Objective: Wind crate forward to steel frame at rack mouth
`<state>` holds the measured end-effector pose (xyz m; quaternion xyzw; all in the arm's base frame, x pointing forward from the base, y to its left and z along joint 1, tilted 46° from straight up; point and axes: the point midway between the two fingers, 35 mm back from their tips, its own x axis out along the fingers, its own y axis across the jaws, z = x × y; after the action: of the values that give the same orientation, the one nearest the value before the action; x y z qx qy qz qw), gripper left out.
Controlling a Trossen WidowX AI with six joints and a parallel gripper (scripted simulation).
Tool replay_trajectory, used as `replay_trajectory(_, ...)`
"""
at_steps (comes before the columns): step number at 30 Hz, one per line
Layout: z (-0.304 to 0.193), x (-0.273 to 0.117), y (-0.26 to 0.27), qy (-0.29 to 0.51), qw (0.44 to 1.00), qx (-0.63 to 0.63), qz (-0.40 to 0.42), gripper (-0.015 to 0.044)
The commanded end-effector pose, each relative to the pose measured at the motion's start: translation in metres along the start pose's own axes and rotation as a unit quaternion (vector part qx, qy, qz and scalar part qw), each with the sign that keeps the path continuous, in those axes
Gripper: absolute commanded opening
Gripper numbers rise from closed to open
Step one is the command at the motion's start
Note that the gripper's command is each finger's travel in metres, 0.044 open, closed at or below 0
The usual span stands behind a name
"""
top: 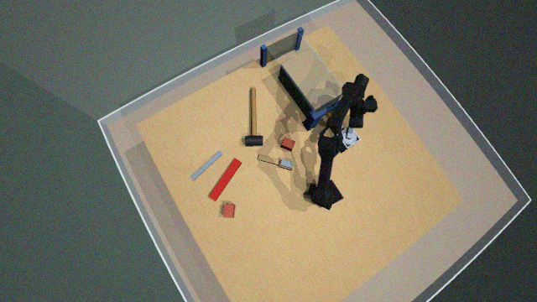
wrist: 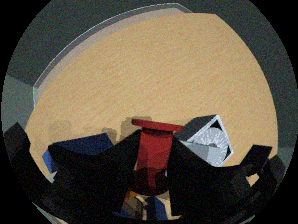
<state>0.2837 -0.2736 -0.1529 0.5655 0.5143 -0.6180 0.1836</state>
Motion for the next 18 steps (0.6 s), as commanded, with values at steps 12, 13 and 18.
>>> replay_trajectory(12, -0.030, -0.010, -0.001, 0.012, 1.000, -0.007, -0.002, 0.0000)
replay_trajectory(13, -0.031, -0.010, -0.001, 0.012, 1.000, -0.007, -0.002, 0.0000)
replay_trajectory(18, -0.036, -0.013, -0.003, 0.012, 1.000, -0.007, -0.002, 0.0000)
